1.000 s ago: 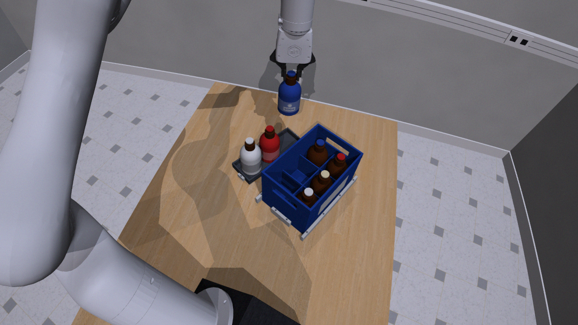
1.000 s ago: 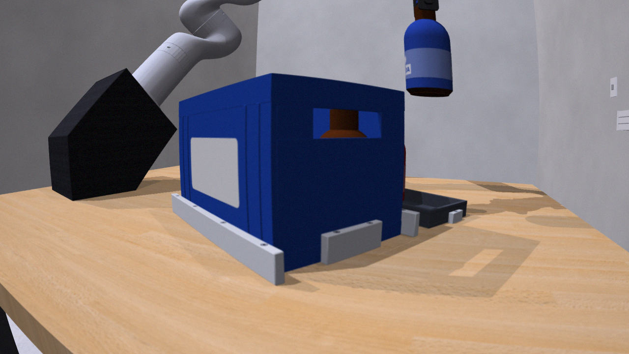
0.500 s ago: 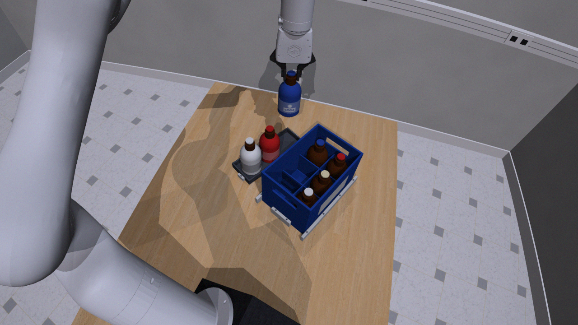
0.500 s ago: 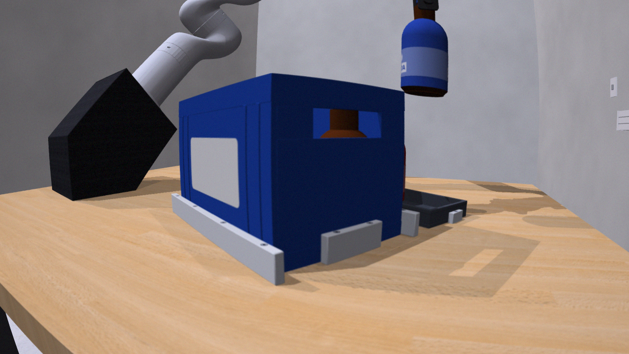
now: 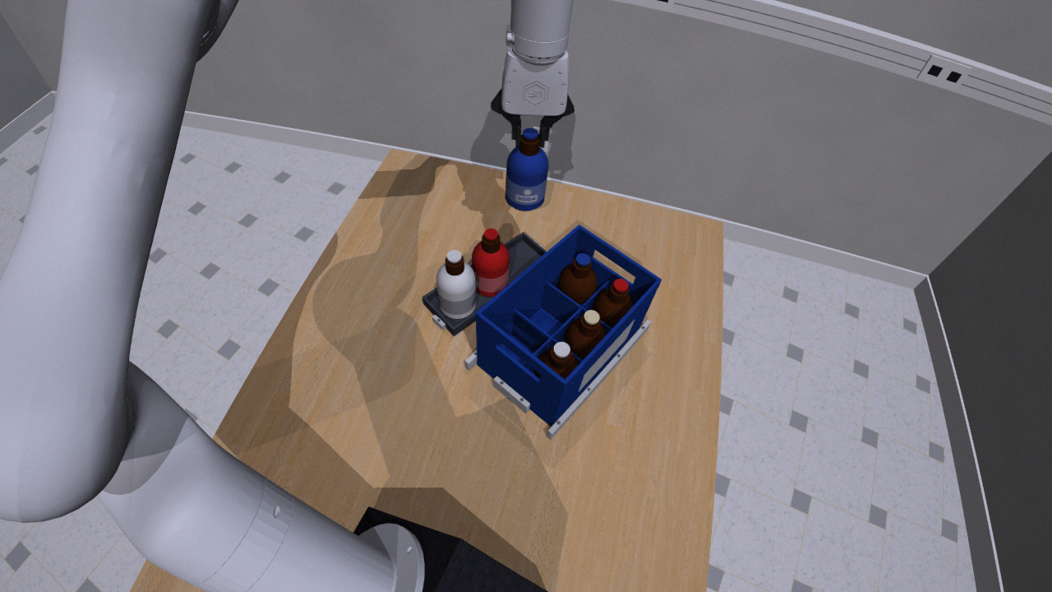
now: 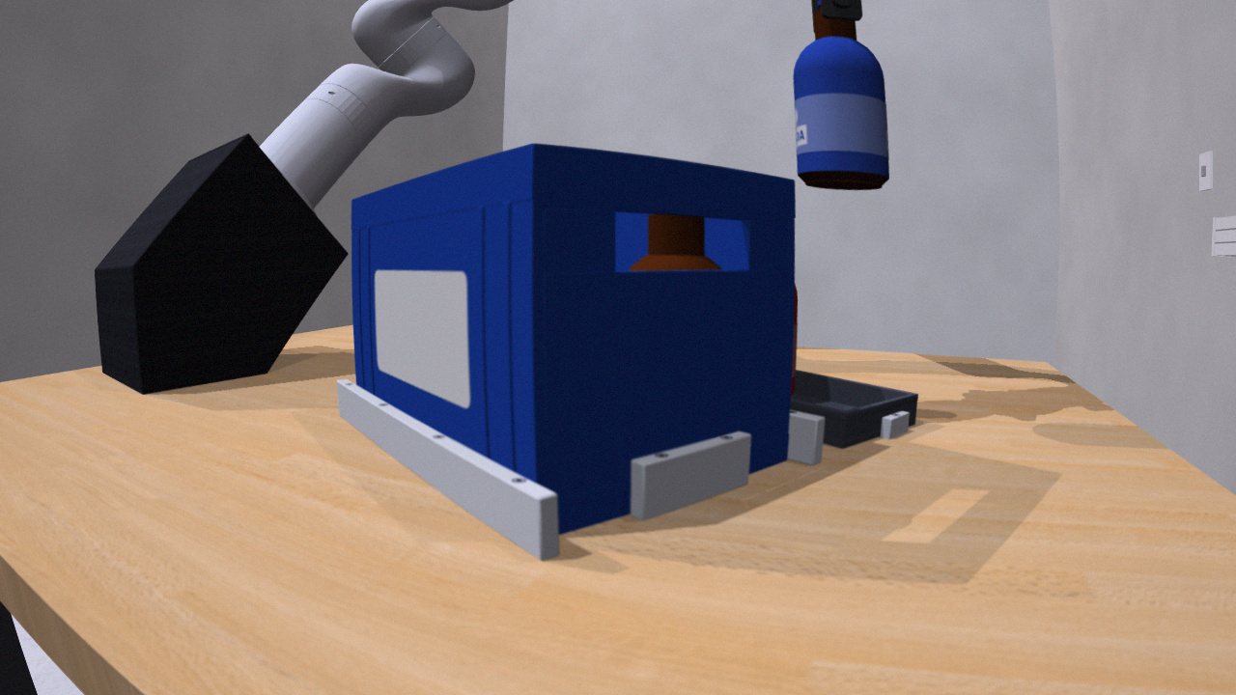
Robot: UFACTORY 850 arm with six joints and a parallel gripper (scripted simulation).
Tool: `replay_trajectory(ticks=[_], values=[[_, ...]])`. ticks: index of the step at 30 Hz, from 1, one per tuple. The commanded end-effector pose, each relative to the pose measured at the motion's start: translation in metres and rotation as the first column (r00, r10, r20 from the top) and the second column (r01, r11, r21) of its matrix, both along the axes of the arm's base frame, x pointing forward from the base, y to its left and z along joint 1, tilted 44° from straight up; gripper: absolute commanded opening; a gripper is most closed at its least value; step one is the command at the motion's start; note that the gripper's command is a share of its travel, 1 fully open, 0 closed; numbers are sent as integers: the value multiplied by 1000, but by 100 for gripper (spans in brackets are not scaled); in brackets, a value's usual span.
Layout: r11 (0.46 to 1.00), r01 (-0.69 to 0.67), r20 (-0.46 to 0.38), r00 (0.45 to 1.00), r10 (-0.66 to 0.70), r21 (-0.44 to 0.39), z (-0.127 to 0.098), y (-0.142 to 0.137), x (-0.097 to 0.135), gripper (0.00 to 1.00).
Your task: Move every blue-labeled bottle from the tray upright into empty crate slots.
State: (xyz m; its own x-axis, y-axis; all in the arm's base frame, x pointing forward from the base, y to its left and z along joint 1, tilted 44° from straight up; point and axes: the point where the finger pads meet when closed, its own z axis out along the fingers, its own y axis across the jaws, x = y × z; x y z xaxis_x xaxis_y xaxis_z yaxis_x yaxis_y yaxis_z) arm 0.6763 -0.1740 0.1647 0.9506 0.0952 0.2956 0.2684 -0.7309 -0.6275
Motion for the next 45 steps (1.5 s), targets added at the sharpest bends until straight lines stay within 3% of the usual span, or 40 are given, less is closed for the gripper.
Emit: replay_trajectory(ticks=[1,45], values=[[1000,1,2,1000,-1,-1,1,-1,0,0],[1000,1,2,1000,-1,-1,-2,-2,-13,0]])
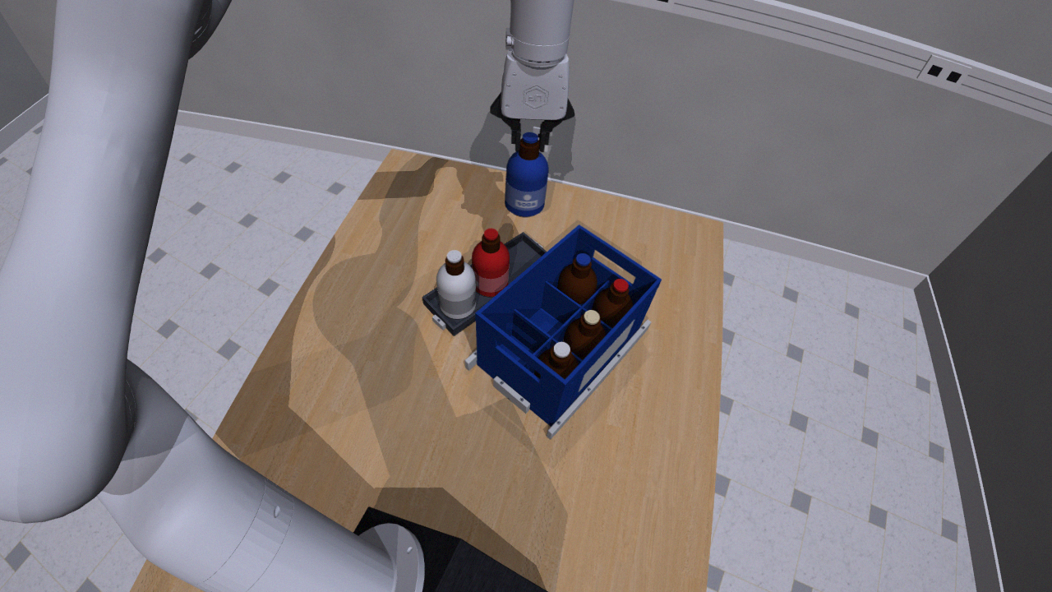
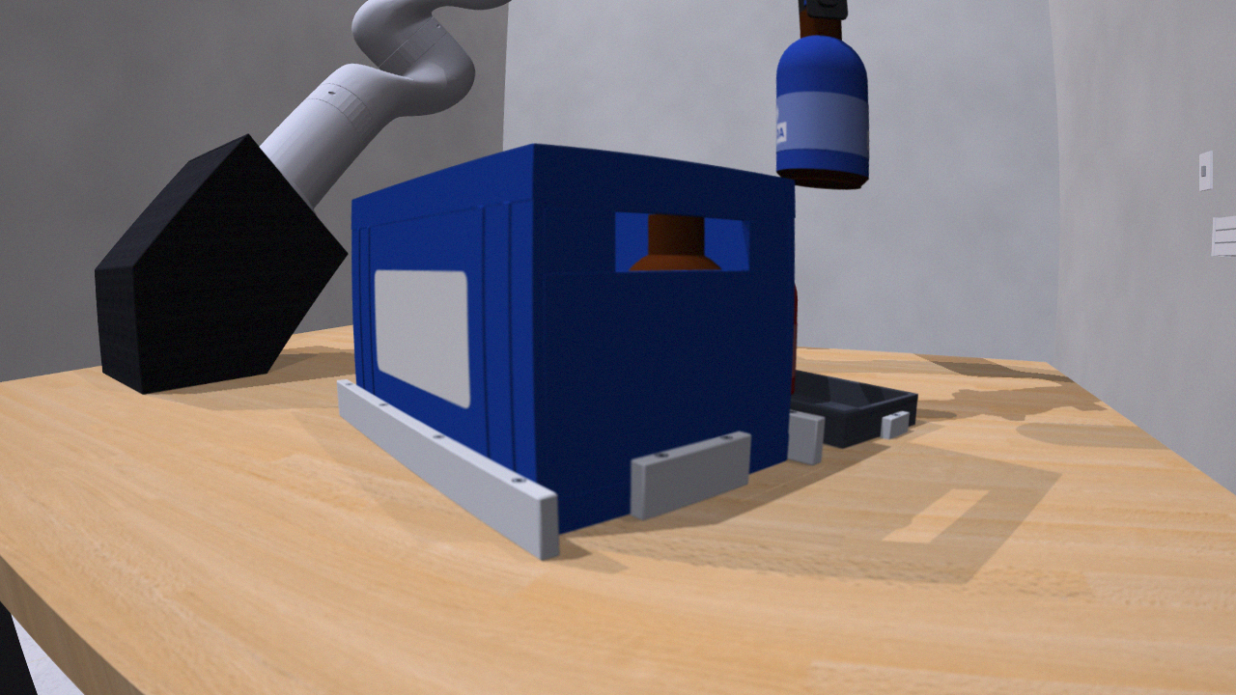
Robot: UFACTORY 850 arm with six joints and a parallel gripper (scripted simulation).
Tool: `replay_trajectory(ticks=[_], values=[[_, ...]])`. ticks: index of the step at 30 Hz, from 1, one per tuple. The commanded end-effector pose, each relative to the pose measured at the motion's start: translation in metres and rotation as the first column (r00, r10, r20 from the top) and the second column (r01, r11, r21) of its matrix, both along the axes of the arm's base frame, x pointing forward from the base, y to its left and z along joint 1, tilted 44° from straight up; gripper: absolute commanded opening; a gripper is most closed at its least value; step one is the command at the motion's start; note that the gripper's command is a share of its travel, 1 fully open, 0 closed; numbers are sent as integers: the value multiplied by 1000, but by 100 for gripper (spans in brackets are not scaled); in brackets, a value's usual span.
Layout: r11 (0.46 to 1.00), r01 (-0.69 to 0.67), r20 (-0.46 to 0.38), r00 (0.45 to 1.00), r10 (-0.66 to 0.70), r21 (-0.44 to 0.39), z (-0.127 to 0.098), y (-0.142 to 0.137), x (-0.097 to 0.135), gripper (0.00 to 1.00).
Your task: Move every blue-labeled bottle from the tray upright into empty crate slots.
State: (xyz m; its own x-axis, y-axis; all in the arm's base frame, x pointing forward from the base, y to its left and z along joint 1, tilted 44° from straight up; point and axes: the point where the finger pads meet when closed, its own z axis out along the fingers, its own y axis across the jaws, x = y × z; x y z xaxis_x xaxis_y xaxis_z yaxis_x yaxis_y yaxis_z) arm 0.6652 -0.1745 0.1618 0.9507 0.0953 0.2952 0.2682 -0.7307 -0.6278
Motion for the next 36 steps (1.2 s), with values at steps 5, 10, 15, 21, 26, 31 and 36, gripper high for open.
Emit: replay_trajectory(ticks=[5,10,15,21,26,31,36], values=[[1000,1,2,1000,-1,-1,-1,-1,-7,0],[1000,1,2,1000,-1,-1,-2,-2,-13,0],[1000,1,2,1000,-1,-1,-4,-2,-18,0],[1000,1,2,1000,-1,-1,-5,-2,-25,0],[1000,1,2,1000,-1,-1,-8,-2,-33,0],[1000,1,2,1000,-1,-1,-10,-3,-42,0],[1000,1,2,1000,-1,-1,-11,-3,-47,0]])
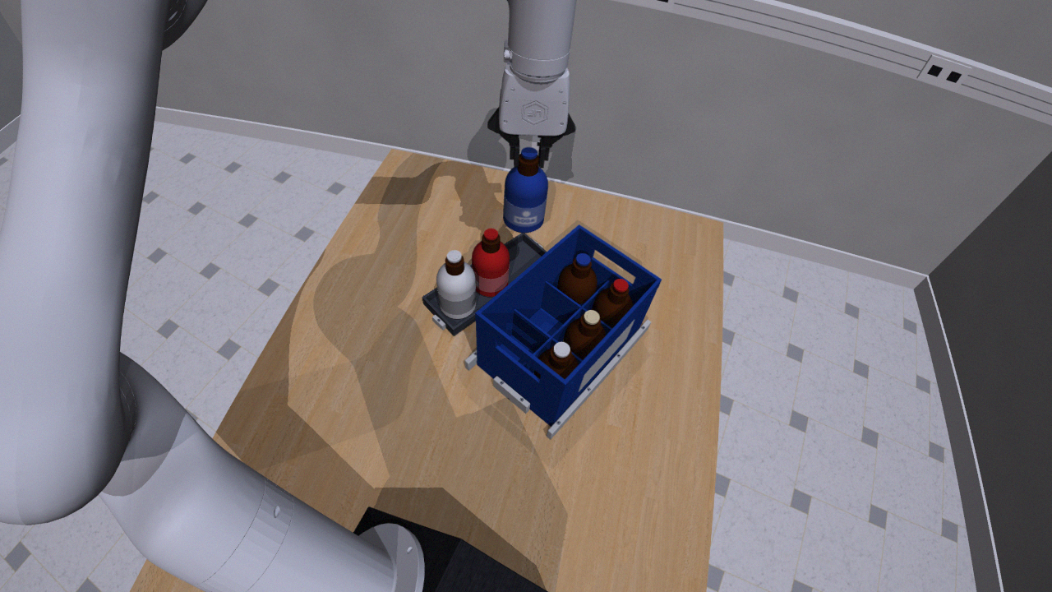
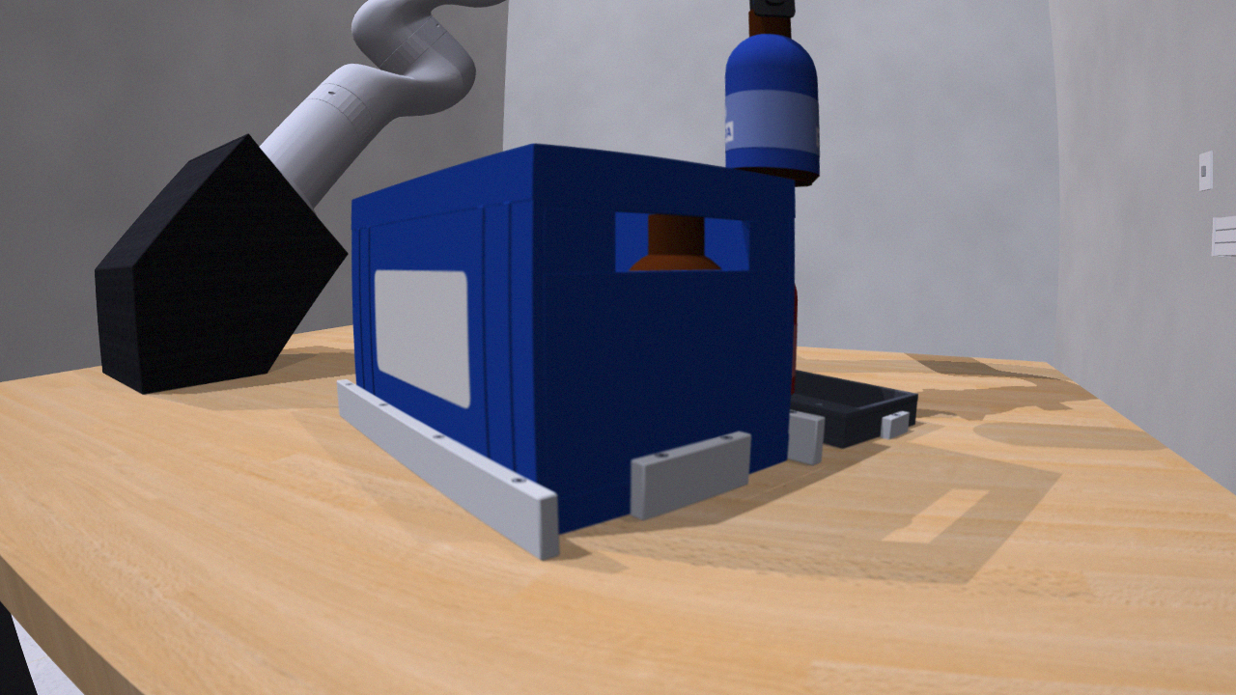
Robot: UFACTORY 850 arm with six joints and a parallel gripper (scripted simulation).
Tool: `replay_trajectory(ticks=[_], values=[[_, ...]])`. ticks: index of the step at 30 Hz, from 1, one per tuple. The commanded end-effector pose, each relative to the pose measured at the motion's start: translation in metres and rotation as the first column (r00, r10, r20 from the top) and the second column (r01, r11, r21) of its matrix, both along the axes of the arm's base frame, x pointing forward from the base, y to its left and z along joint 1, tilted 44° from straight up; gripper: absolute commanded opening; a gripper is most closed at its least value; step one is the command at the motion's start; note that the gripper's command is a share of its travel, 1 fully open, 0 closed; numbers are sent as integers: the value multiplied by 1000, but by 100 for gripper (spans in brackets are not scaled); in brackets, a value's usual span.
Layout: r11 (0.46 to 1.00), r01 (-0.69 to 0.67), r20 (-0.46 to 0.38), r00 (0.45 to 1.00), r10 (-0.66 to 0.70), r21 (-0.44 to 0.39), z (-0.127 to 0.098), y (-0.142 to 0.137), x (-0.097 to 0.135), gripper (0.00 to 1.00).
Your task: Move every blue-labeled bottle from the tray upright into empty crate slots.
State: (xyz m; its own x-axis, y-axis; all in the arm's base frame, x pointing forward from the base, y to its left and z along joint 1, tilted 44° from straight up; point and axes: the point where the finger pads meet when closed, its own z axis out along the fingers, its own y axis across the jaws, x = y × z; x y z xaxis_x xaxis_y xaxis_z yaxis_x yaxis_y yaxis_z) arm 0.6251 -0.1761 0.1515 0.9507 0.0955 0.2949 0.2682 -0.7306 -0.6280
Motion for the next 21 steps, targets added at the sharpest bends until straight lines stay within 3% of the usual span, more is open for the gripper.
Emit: replay_trajectory(ticks=[1,21], values=[[1000,1,3,1000,-1,-1,-1,-1,-9,0],[1000,1,3,1000,-1,-1,-12,-3,-48,0]])
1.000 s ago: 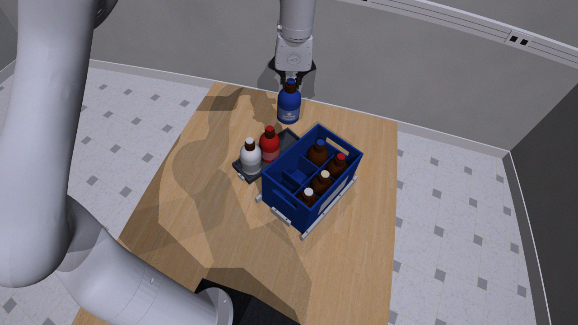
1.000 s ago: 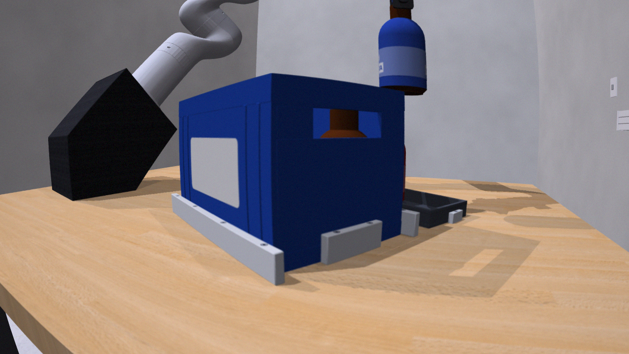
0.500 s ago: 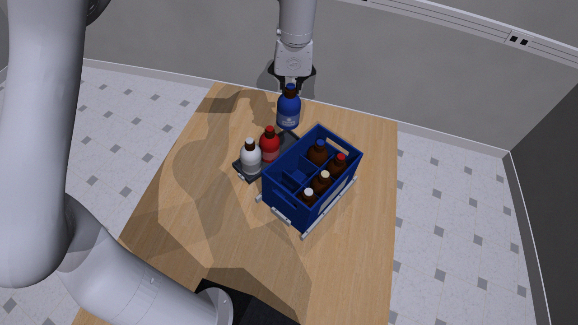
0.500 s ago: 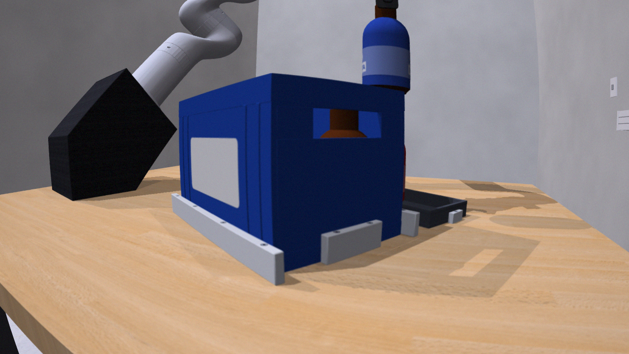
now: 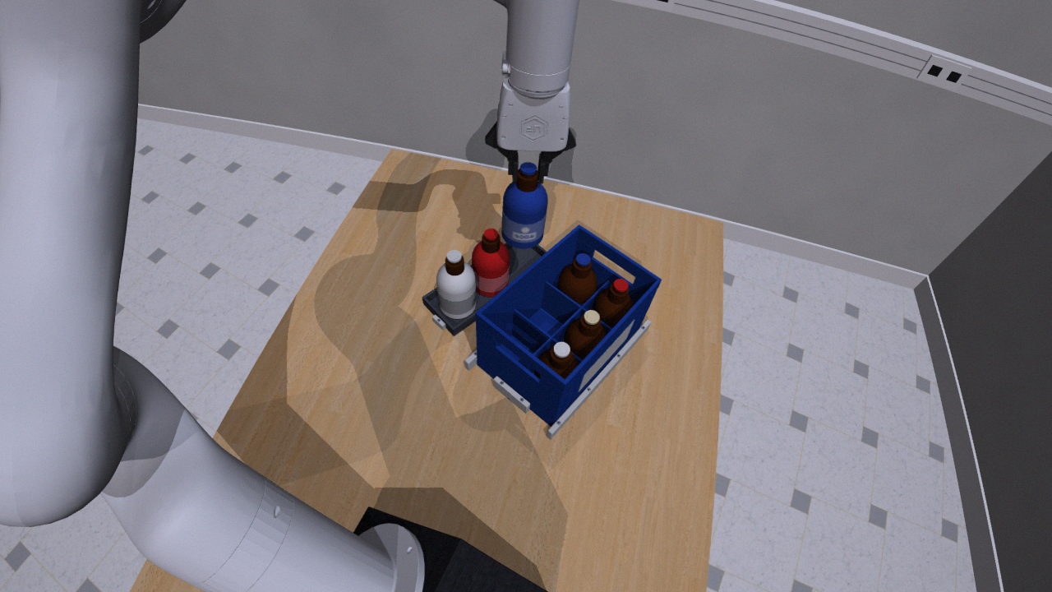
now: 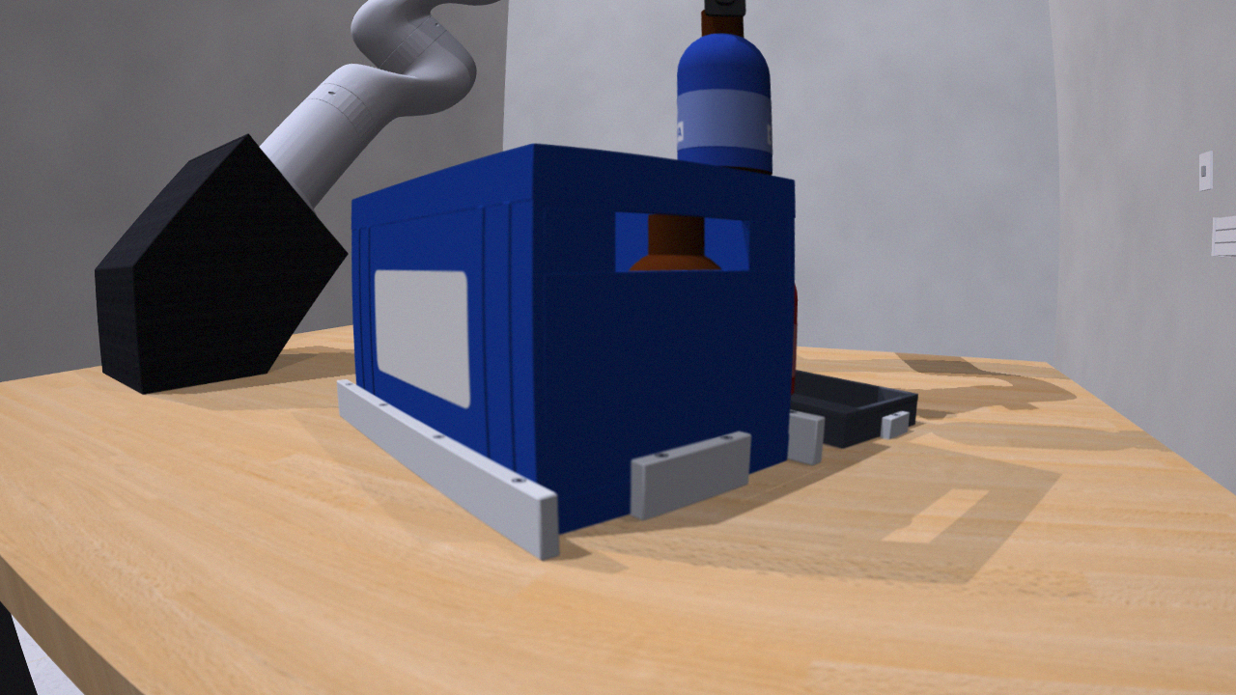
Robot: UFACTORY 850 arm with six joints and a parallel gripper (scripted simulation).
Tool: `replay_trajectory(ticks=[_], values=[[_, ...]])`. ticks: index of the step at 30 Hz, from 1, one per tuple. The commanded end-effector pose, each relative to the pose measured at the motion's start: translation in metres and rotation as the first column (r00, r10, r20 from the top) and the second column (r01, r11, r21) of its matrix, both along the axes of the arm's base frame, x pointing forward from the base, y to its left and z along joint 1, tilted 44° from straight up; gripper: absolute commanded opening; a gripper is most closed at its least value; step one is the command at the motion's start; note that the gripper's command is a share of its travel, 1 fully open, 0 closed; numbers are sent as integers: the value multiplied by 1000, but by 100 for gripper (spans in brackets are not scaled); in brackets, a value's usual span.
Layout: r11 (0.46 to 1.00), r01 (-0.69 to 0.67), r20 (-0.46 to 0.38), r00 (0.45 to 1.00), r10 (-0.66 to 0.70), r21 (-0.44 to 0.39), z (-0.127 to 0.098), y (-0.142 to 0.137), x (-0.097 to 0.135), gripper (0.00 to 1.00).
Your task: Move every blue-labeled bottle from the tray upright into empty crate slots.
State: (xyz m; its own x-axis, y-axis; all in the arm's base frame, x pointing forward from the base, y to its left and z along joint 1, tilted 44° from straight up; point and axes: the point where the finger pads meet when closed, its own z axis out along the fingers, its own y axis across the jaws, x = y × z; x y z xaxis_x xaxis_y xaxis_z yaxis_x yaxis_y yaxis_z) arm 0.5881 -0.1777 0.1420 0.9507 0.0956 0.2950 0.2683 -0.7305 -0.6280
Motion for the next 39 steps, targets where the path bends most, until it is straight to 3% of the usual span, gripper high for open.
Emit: replay_trajectory(ticks=[1,39], values=[[1000,1,3,1000,-1,-1,-3,-2,-14,0],[1000,1,3,1000,-1,-1,-24,-5,-95,0]])
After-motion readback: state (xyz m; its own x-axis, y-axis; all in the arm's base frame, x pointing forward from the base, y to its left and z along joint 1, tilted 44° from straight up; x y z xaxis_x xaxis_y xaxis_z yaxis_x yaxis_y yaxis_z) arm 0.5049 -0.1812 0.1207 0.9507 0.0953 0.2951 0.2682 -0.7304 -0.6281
